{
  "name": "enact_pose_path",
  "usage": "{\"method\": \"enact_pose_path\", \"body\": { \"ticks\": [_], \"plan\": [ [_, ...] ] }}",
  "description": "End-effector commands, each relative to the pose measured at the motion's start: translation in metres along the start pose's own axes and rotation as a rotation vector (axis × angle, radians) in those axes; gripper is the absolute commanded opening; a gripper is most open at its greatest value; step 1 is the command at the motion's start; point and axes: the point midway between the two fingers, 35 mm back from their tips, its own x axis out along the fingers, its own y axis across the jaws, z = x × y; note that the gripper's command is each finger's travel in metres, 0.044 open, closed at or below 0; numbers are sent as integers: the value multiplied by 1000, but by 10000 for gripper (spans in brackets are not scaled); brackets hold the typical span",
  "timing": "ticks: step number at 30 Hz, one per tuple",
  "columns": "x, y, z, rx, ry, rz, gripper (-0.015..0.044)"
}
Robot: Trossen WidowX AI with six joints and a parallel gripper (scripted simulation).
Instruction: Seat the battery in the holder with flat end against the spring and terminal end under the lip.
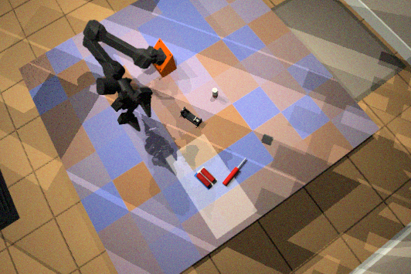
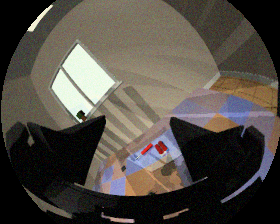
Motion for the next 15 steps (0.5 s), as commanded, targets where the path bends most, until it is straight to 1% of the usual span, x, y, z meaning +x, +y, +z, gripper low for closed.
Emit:
{"method": "enact_pose_path", "body": {
  "ticks": [1,3,8,11,15],
  "plan": [
    [2,1,-2,5,12,0,374],
    [13,6,-21,39,108,-2,321],
    [40,30,-98,116,474,-37,190],
    [43,46,-143,120,683,-79,111],
    [37,66,-198,78,939,-157,6]
  ]
}}
